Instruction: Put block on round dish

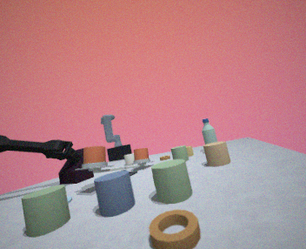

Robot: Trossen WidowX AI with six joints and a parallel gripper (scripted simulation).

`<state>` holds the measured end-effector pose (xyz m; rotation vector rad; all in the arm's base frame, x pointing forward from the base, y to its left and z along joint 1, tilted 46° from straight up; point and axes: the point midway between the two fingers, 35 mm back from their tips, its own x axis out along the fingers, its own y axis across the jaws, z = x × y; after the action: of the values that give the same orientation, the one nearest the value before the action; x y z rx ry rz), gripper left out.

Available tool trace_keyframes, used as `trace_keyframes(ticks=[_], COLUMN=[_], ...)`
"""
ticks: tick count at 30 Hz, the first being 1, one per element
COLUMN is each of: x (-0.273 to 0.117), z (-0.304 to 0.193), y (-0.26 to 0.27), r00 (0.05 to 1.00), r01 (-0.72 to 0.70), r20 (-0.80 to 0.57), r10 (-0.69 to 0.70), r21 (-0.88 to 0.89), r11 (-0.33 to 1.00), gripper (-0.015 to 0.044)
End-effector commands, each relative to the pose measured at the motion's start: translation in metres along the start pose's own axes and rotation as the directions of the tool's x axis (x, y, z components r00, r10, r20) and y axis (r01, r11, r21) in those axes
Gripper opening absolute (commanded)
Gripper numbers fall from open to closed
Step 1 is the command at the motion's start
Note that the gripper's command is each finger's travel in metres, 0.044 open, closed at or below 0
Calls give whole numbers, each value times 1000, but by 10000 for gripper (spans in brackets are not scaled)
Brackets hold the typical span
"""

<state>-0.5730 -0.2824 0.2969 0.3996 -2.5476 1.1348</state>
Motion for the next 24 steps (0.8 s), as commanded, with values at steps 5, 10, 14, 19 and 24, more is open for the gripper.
trace_keyframes(ticks=[5, 10, 14, 19, 24], x=[-5, -21, -31, -44, -61], z=[8, 18, 20, 23, 25], y=[-14, -56, -83, -114, -149], r00=[1000, 997, 994, 989, 981], r01=[8, 42, 68, 80, 88], r20=[20, 54, 67, 94, 127], r10=[-9, -51, -83, -110, -144], r21=[44, 147, 206, 281, 369], r11=[999, 988, 976, 956, 925], gripper=[440, 440, 440, 440, 440])
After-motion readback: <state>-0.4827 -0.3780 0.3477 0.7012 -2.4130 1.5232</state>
